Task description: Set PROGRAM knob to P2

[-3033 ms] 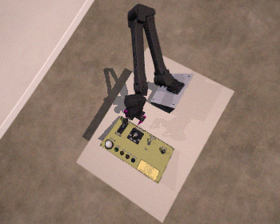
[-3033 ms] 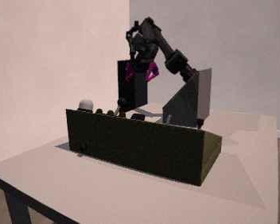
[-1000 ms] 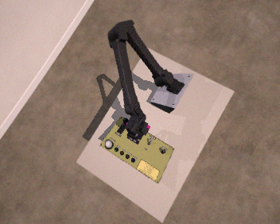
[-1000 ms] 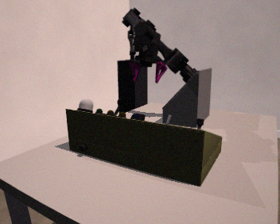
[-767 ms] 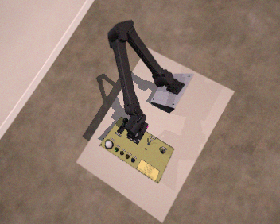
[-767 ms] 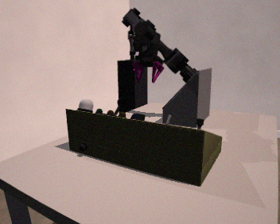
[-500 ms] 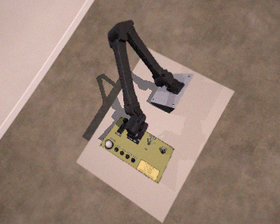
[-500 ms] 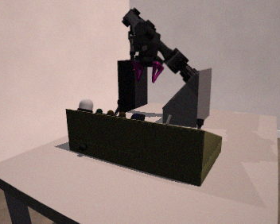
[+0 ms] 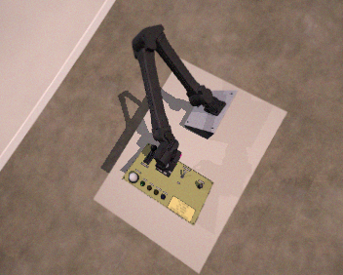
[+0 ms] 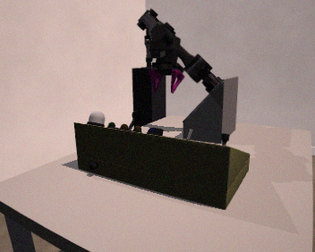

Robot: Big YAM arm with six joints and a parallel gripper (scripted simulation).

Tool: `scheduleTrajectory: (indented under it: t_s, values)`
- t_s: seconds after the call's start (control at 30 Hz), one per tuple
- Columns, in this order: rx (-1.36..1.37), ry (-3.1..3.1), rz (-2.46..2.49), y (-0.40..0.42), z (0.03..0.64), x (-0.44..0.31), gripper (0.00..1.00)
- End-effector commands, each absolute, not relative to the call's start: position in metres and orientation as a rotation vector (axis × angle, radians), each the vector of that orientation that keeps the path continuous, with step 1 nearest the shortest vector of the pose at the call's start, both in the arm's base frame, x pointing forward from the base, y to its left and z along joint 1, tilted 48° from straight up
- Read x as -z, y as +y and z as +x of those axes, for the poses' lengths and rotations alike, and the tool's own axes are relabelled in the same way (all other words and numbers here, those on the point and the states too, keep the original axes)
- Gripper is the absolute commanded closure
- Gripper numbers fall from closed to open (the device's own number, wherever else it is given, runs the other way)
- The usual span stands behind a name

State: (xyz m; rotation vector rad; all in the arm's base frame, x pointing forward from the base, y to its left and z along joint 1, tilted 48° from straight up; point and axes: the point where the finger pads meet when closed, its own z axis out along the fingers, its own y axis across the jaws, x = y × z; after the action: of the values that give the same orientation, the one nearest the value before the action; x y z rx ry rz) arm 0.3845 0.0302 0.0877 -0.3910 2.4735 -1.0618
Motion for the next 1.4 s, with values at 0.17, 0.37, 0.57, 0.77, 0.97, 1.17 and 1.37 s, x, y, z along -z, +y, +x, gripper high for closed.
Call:
scheduleTrajectory:
  t_s: [0.17, 0.37, 0.57, 0.77, 0.97, 1.17, 1.37]
  values:
    - [1.053, 2.466, -0.381, 0.035, 0.388, -0.09, 0.3]
    - [1.053, 2.466, -0.381, 0.035, 0.388, -0.09, 0.3]
    - [1.052, 2.465, -0.381, 0.035, 0.388, -0.09, 0.0]
    - [1.037, 2.45, -0.366, 0.043, 0.404, -0.102, 0.0]
    - [1.034, 2.447, -0.374, 0.052, 0.416, -0.105, 0.0]
    - [1.034, 2.446, -0.375, 0.062, 0.433, -0.111, 0.0]
    - [1.033, 2.444, -0.378, 0.074, 0.455, -0.118, 0.0]
